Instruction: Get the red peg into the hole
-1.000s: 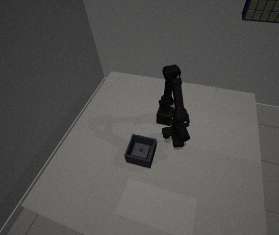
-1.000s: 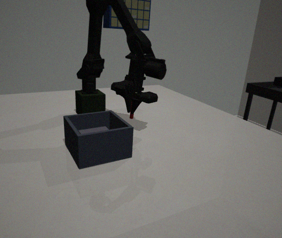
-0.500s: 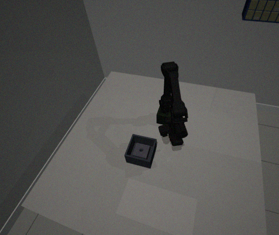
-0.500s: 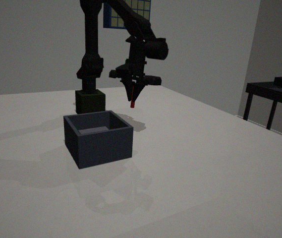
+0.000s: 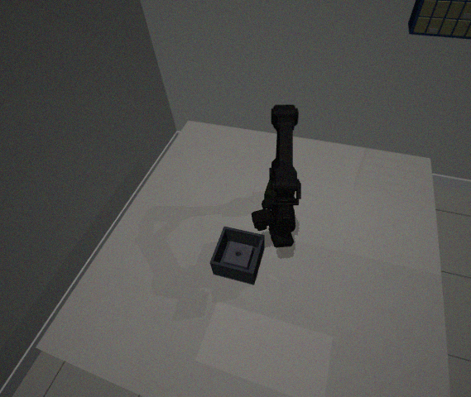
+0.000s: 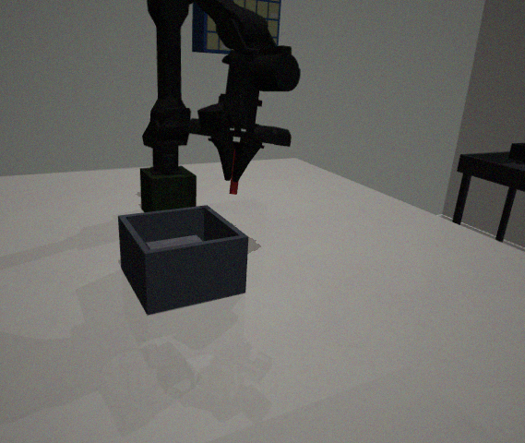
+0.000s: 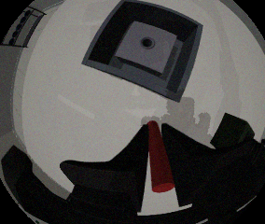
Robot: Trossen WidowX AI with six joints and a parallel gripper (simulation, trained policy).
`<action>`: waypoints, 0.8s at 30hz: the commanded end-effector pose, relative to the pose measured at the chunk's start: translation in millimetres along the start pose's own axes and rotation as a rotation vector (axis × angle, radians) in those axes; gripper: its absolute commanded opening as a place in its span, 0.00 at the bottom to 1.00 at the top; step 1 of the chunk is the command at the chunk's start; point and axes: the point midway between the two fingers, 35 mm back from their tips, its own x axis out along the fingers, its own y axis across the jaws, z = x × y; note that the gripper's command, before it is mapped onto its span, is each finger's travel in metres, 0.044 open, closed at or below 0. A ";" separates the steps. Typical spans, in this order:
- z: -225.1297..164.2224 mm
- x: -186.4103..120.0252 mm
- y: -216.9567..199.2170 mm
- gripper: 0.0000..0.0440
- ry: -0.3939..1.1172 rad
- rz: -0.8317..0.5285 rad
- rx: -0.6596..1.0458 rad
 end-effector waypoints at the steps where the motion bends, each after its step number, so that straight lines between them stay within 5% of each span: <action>1: 18.3 1.2 1.9 0.00 -0.013 0.002 0.014; 24: 105.7 34.3 -1.6 0.01 -0.035 0.013 0.144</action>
